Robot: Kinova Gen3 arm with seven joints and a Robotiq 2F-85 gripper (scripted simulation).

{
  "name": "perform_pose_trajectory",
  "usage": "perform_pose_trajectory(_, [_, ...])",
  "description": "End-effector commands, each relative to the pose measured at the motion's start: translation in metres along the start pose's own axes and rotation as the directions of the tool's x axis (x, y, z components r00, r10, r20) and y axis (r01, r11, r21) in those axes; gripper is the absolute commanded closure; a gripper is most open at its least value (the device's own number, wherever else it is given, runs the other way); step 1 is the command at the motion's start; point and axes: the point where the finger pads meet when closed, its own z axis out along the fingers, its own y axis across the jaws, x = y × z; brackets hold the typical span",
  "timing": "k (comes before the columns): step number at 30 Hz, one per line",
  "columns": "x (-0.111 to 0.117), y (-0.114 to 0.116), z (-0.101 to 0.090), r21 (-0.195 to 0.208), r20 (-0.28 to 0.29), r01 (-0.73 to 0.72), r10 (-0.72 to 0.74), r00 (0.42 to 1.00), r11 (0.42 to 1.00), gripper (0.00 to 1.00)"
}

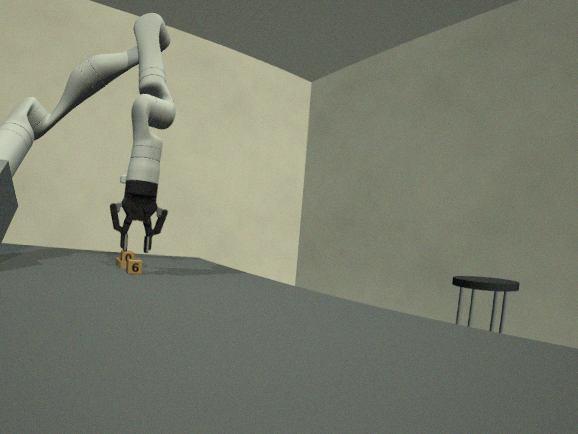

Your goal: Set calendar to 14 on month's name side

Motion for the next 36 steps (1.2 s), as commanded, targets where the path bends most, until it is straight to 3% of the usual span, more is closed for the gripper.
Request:
perform_pose_trajectory(1, [0.0002, -0.0007, 0.003, 0.001, -0.002, -0.001, 0.001, 1.0, 1.0, 0.52])
perform_pose_trajectory(36, [0.0003, -0.0008, 0.0075, 0.001, -0.002, -0.001, 0.001, 1.0, 1.0, 0.52])
